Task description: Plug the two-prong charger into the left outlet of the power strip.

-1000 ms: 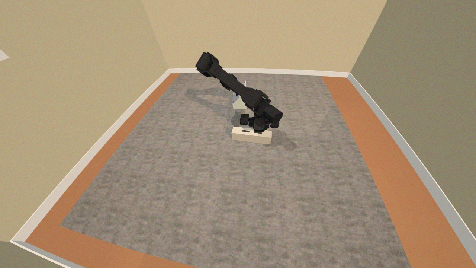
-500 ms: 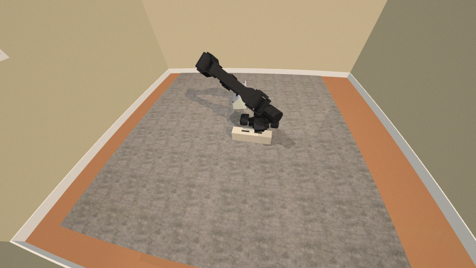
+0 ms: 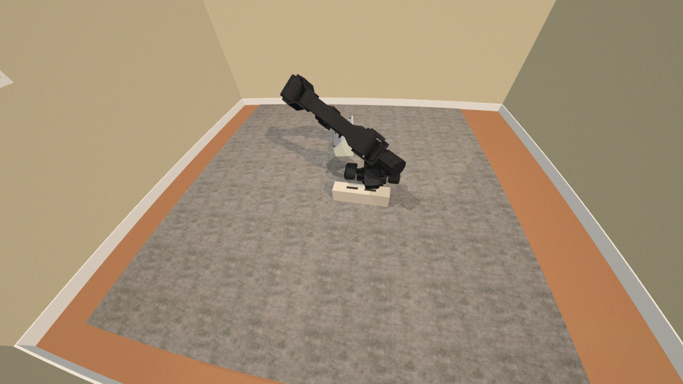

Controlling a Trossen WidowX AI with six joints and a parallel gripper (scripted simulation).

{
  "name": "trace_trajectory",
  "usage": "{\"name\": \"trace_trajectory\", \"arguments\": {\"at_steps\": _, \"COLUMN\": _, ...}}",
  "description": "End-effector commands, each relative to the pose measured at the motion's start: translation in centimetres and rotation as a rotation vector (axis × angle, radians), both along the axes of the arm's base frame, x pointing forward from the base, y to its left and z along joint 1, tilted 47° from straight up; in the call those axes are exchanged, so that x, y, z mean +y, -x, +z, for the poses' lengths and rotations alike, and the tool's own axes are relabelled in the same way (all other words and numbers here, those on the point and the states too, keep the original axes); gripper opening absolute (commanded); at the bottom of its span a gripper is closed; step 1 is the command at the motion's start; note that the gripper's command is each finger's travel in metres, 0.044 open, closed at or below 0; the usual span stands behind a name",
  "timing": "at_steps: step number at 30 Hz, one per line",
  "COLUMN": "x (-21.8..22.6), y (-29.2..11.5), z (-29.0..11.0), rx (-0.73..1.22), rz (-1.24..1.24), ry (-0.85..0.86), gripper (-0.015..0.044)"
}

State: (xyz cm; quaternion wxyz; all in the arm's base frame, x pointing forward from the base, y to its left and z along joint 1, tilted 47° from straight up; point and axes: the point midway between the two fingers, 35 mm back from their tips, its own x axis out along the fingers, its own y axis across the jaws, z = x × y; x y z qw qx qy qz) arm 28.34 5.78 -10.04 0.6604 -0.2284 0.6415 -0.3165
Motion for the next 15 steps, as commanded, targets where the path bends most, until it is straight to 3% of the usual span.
{"name": "trace_trajectory", "arguments": {"at_steps": 1, "x": -0.29, "y": -0.65, "z": -0.13, "rx": -0.030, "rz": -0.003, "ry": 0.001, "gripper": 0.0000}}
{"name": "trace_trajectory", "arguments": {"at_steps": 15, "x": -0.16, "y": -0.65, "z": -0.01, "rx": -0.030, "rz": -0.003, "ry": 0.001, "gripper": 0.0000}}
